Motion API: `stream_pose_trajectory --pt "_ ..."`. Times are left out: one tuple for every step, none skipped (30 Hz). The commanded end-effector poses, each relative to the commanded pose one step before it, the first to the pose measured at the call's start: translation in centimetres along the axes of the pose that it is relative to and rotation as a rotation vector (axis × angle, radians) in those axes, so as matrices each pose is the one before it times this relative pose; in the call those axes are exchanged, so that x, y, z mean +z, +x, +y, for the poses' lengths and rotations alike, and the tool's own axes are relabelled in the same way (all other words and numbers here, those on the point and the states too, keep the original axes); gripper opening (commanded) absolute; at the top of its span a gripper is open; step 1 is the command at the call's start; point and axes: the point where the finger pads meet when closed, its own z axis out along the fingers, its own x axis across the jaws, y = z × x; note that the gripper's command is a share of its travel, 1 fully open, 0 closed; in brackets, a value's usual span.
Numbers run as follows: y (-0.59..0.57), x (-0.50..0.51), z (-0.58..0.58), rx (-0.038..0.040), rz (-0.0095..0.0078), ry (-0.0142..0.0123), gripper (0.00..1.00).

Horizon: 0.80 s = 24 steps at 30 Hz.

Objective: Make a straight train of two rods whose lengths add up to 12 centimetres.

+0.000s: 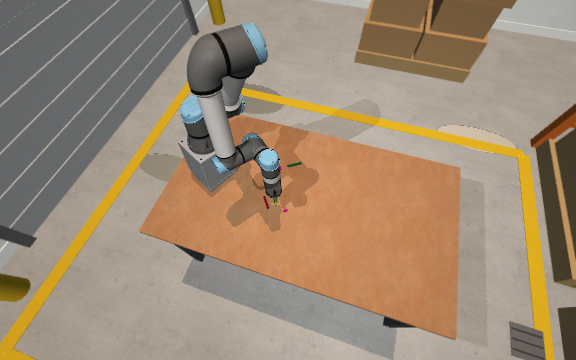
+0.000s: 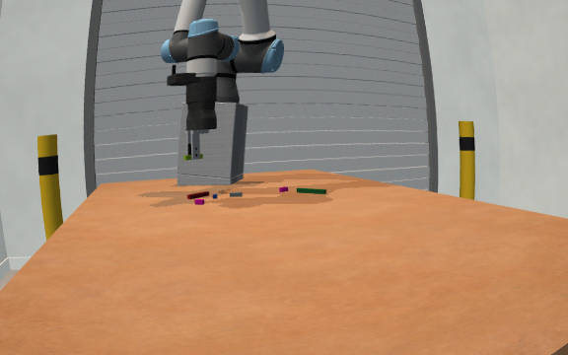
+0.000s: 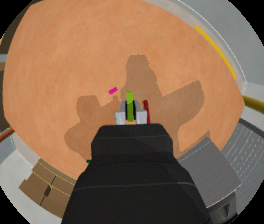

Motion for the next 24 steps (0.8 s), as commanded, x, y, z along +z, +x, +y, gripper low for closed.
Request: stream_pose_trajectory --pt "-0.008 -0.376 -0.016 0.00003 -0.00033 0.00052 0.24" --pt "0.0 -0.007 0.0 0.0 0.0 0.0 0.24" --pt "0.0 -0.001 0.0 0.0 0.0 0.0 0.24" --pt "0.0 0.0 0.0 0.0 0.0 0.0 0.24" --pt "0.0 0.0 0.0 0.0 0.0 0.0 0.24" --pt "0.0 0.0 0.0 0.0 0.0 0.0 0.24" --pt "0.0 0.0 0.0 0.0 0.0 0.0 0.24" --pt "0.0 0.0 0.0 0.0 0.0 0.0 0.24" --pt "0.0 0.0 0.0 0.0 0.0 0.0 0.24" --pt "0.0 0.0 0.0 0.0 0.0 0.0 0.24" --pt "0.0 0.0 0.0 0.0 0.0 0.0 0.24" --pt "-0.001 0.0 0.0 0.00007 0.0 0.0 0.24" --pt "-0.005 0.0 0.003 0.00047 0.0 0.0 0.24" --pt "-0.012 0.0 0.007 0.00122 0.00001 0.0 0.24" --pt "-0.022 0.0 0.014 0.00228 0.00001 0.00001 0.24" --pt "-0.035 0.0 0.022 0.0036 0.00002 0.00001 0.24" --pt "-0.05 0.0 0.032 0.00513 0.00002 0.00002 0.24" --pt "-0.066 0.0 0.043 0.00684 0.00003 0.00002 0.24" --pt "-0.083 0.001 0.056 0.00868 0.00004 0.00003 0.24" --pt "-0.101 0.001 0.07 0.01062 0.00004 0.00003 0.24" --pt "-0.119 0.001 0.085 0.01261 0.00005 0.00004 0.24" --pt "0.0 0.0 0.0 0.0 0.0 0.0 0.24" --pt "0.0 0.0 0.0 0.0 0.0 0.0 0.24" --pt "-0.137 0.001 0.102 0.01463 0.00005 0.00004 0.24"
